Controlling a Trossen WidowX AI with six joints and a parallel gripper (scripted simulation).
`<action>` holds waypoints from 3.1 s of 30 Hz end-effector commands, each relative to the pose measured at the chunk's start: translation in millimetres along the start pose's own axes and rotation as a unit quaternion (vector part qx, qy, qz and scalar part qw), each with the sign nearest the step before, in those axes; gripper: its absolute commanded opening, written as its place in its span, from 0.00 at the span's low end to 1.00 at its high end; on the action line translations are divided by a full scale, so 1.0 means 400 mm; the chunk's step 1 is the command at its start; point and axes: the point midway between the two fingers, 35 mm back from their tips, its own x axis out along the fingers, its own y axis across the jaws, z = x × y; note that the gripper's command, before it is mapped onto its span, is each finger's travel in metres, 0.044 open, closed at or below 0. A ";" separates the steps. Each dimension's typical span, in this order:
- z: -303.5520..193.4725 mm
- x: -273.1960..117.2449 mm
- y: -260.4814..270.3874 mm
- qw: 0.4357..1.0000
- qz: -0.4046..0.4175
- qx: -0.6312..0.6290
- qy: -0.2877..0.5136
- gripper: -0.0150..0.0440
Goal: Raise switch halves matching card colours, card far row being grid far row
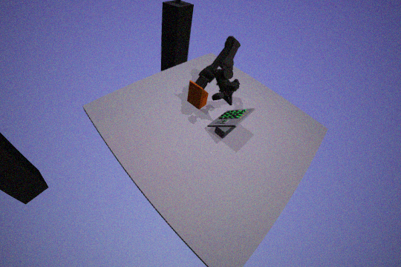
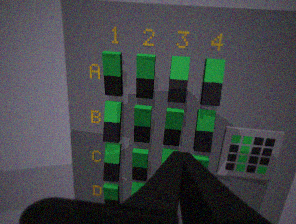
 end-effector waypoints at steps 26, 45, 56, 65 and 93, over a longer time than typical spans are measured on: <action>-0.003 0.145 0.006 1.000 0.002 -0.008 0.008 0.25; -0.003 0.146 0.006 1.000 0.002 -0.008 0.008 0.25; -0.003 0.148 0.006 1.000 0.002 -0.008 0.008 0.25; -0.003 0.151 0.006 1.000 0.002 -0.008 0.008 0.25; -0.001 0.155 0.008 1.000 0.004 -0.010 0.007 0.25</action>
